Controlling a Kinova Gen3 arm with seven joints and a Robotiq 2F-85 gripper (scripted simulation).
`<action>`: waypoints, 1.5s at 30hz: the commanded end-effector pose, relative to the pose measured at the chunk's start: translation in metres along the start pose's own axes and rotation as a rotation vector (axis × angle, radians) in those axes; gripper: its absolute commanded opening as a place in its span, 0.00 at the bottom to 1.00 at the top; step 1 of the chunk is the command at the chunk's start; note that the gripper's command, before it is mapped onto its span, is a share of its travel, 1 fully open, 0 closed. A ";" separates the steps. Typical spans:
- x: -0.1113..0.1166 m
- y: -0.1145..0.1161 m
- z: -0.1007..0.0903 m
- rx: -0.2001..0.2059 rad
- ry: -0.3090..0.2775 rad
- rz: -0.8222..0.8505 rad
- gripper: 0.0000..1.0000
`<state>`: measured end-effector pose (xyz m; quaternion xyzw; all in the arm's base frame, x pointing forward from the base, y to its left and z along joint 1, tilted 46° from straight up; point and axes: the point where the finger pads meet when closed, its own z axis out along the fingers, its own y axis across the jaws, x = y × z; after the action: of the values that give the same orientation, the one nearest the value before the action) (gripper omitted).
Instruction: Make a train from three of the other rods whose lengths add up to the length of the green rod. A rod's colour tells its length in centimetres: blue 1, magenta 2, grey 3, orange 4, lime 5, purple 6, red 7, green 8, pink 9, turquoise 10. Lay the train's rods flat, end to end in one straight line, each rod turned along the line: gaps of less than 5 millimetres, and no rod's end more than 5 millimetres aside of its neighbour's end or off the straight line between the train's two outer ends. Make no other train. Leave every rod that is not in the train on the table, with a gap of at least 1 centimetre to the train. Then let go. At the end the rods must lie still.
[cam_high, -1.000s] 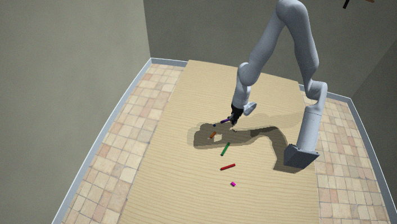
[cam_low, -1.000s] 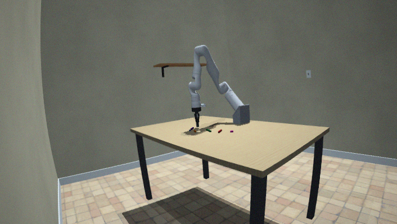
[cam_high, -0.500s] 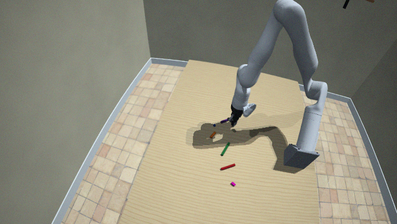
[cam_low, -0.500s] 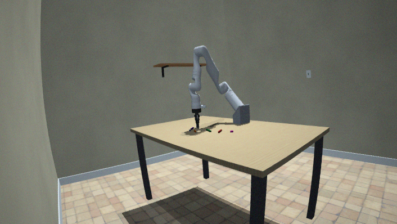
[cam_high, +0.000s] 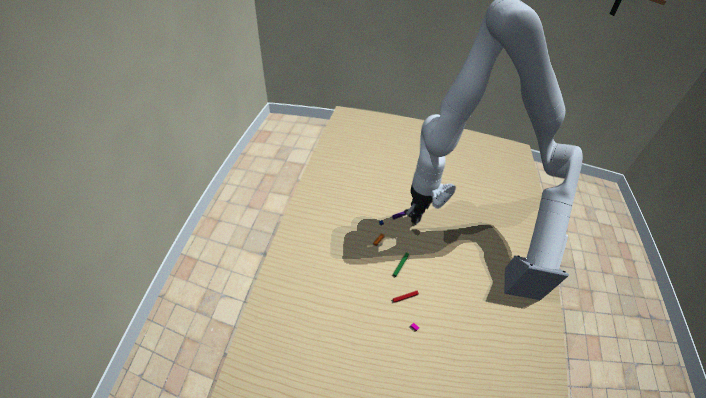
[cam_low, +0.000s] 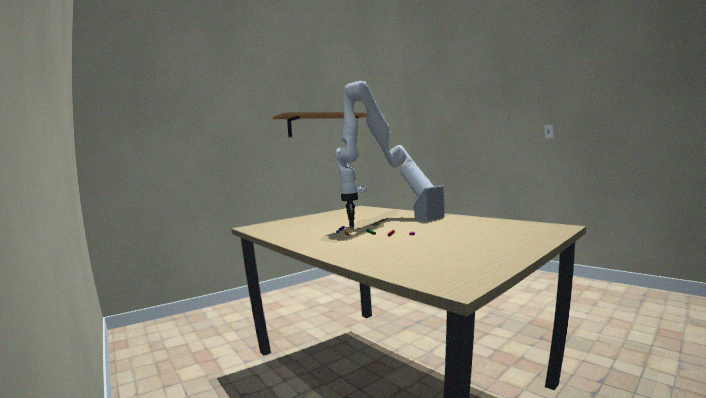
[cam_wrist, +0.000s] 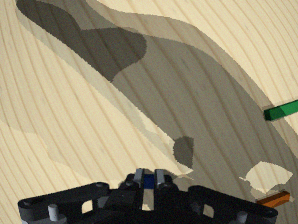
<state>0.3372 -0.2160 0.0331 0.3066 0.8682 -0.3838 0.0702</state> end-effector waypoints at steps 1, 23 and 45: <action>0.000 0.000 0.000 -0.001 -0.001 0.000 0.05; 0.000 0.000 0.000 -0.001 -0.001 0.000 0.08; 0.000 0.000 0.000 -0.001 -0.001 0.000 0.24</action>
<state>0.3372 -0.2160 0.0331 0.3066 0.8682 -0.3838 0.0702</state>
